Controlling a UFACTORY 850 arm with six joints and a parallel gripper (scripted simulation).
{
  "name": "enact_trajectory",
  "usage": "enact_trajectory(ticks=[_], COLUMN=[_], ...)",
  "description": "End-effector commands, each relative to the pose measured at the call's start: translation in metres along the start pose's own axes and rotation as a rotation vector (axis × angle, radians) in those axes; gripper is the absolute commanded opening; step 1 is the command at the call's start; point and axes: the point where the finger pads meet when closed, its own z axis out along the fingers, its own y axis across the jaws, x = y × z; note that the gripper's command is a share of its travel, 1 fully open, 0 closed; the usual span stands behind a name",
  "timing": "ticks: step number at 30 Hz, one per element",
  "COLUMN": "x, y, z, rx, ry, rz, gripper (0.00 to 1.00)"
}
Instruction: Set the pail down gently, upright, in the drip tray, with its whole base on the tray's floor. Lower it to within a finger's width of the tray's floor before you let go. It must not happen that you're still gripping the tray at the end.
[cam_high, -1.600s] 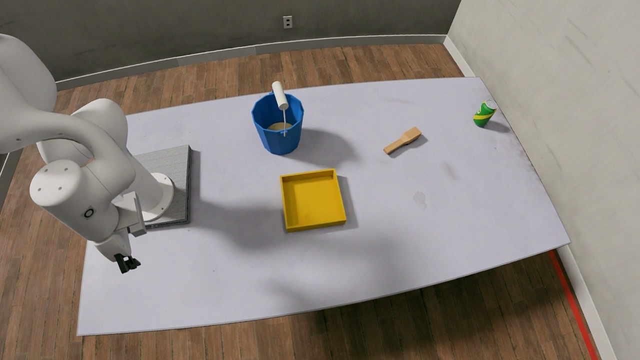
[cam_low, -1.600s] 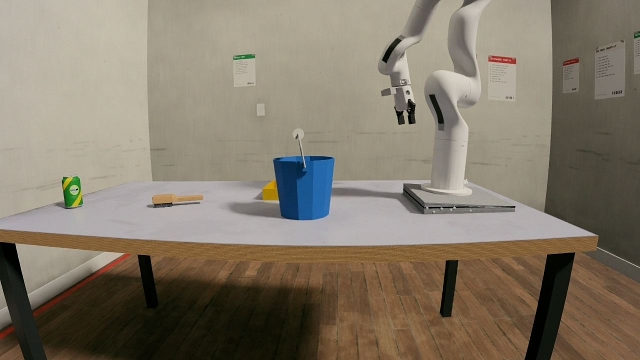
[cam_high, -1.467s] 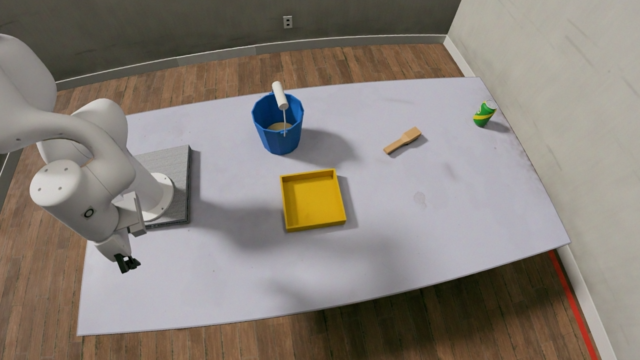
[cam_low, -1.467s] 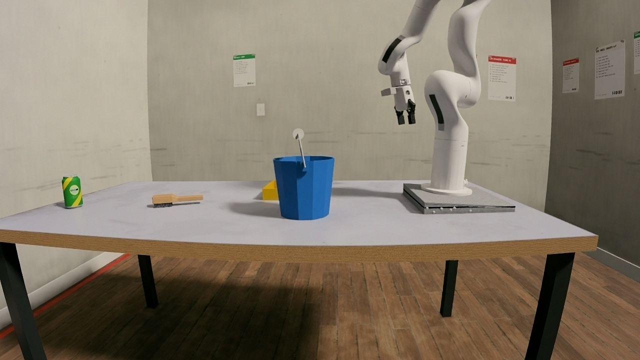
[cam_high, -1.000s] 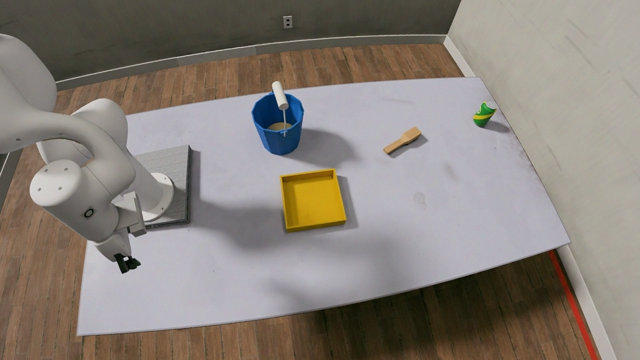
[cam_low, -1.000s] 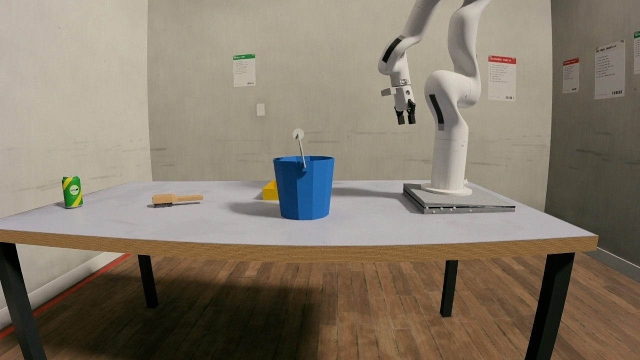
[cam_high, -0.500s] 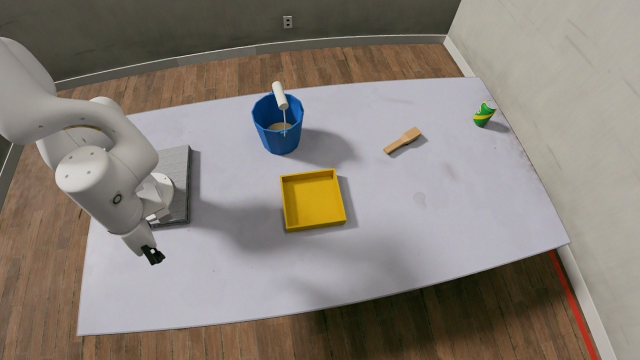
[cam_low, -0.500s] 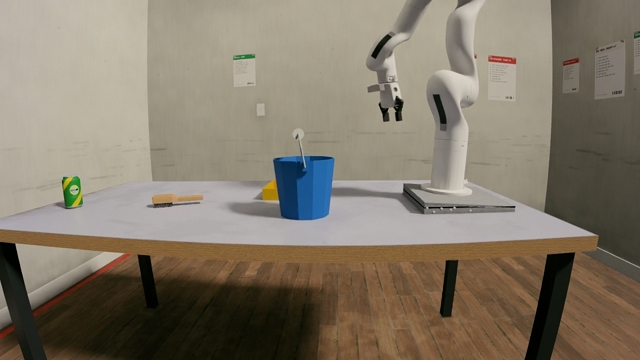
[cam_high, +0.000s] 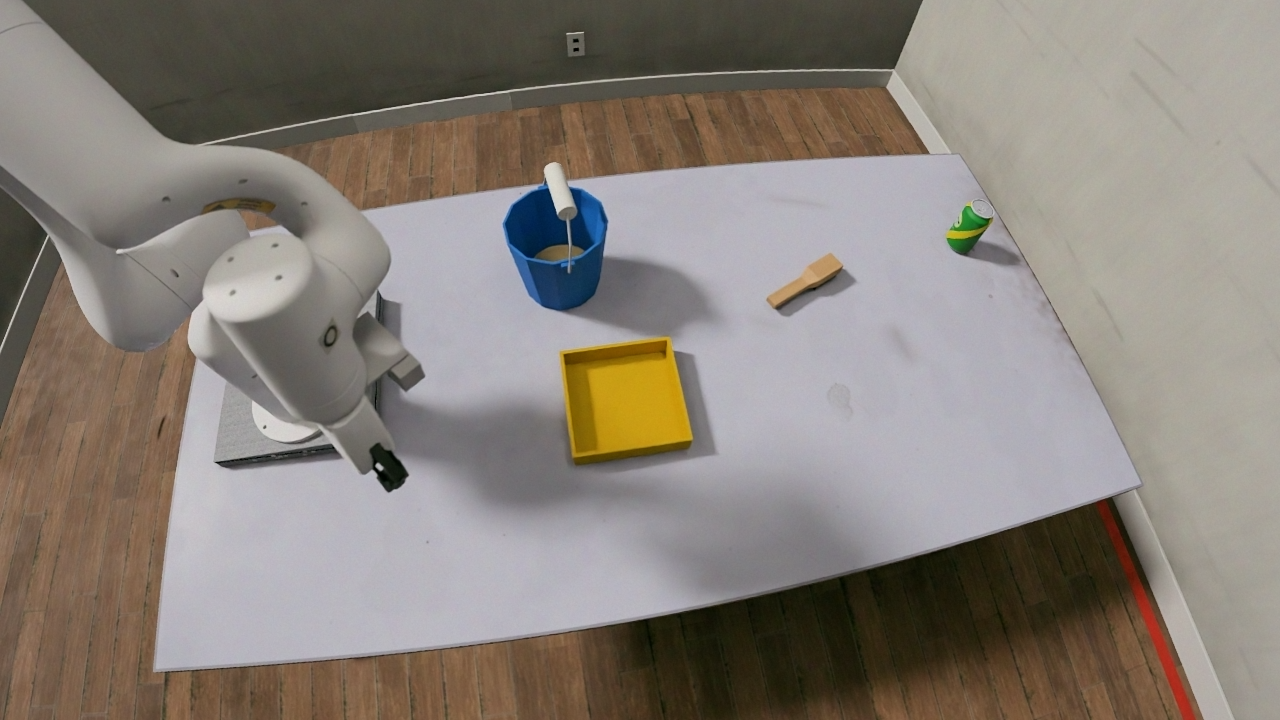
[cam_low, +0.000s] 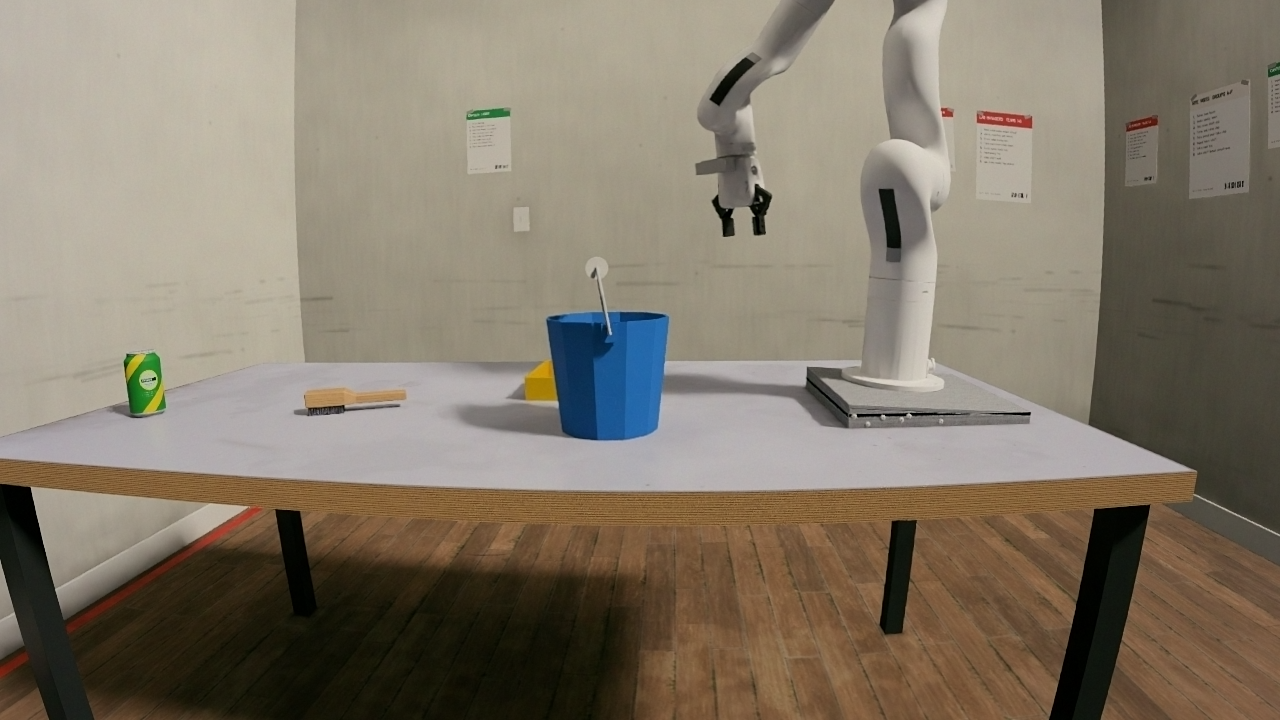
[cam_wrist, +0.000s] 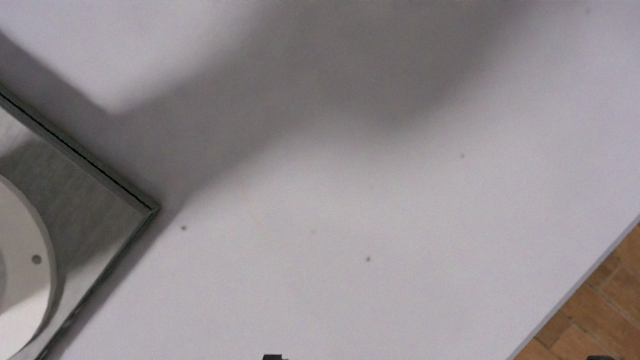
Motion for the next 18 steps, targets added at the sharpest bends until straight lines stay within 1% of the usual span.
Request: enact_trajectory(ticks=[1, 3, 4, 11, 18], x=[0.039, 0.039, 0.059, 0.103, 0.150], y=[0.013, 0.013, 0.016, 0.019, 0.016], z=[-0.009, -0.009, -0.013, -0.022, -0.030], rx=[-0.011, -0.011, -0.016, -0.026, -0.035], ry=[0.009, 0.009, 0.014, 0.023, 0.034], rz=[-0.085, -0.085, -0.127, -0.219, -0.315], gripper=[1.00, 1.00, 1.00, 1.00, 1.00])
